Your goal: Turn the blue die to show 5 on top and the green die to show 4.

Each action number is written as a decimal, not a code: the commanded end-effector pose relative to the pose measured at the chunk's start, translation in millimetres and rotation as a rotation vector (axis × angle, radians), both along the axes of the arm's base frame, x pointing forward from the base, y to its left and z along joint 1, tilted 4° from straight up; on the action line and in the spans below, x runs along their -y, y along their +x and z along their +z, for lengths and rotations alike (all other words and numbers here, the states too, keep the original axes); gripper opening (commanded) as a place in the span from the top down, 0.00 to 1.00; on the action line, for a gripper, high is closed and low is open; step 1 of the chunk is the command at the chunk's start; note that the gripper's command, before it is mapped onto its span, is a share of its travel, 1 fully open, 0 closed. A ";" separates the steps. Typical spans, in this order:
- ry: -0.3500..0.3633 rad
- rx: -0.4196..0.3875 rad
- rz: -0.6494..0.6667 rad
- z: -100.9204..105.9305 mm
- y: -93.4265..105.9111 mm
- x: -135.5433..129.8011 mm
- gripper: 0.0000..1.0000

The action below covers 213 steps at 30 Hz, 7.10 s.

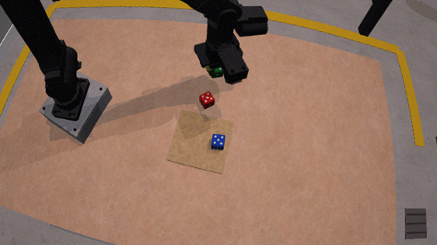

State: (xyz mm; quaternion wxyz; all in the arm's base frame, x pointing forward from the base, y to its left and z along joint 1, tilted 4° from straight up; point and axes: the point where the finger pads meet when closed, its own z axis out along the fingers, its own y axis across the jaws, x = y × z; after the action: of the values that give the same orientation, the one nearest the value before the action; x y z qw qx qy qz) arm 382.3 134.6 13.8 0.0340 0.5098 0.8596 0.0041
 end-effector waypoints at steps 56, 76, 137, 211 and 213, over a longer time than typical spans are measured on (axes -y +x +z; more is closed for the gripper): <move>0.042 0.031 -0.610 47.5 -58.5 169.4 0.74; 0.041 0.029 -0.611 -26.7 -55.0 177.3 0.74; 0.044 0.043 -0.614 -36.5 -51.1 176.1 0.74; 0.047 0.051 -0.611 -34.6 -44.0 170.1 0.74; 0.047 0.051 -0.611 -34.6 -44.0 170.1 0.74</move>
State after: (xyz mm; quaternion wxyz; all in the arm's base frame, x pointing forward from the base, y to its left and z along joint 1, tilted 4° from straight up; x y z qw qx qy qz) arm 325.3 -38.1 -24.8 0.0310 0.7450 0.6662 0.0149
